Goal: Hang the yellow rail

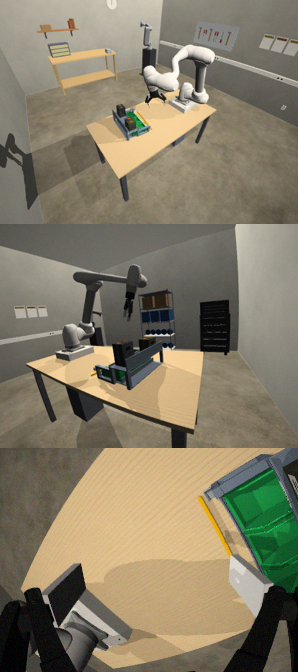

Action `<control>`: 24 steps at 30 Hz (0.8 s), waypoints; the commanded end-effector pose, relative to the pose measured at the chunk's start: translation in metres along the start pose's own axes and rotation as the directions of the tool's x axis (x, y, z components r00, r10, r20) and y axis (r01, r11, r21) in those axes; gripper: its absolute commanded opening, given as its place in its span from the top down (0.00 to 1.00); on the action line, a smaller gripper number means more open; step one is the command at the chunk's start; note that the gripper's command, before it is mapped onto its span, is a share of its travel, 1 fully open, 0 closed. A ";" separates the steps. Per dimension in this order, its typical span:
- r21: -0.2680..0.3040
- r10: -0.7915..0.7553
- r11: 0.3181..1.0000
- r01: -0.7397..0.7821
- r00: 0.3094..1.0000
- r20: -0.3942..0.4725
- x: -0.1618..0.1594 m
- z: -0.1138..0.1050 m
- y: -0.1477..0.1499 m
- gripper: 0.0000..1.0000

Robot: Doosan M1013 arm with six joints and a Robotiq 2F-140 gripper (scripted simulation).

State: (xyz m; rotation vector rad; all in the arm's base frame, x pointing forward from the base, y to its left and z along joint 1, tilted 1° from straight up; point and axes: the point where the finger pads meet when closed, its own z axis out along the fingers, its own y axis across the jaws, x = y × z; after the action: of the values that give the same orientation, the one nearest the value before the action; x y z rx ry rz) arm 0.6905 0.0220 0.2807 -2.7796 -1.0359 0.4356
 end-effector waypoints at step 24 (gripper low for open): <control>-0.070 0.346 0.931 -0.359 0.926 -0.149 -0.026 -0.014 -0.009 0.00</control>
State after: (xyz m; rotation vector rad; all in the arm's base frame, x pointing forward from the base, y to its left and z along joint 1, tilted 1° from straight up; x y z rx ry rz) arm 0.6733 0.0120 0.2996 -3.0103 -0.6043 0.2661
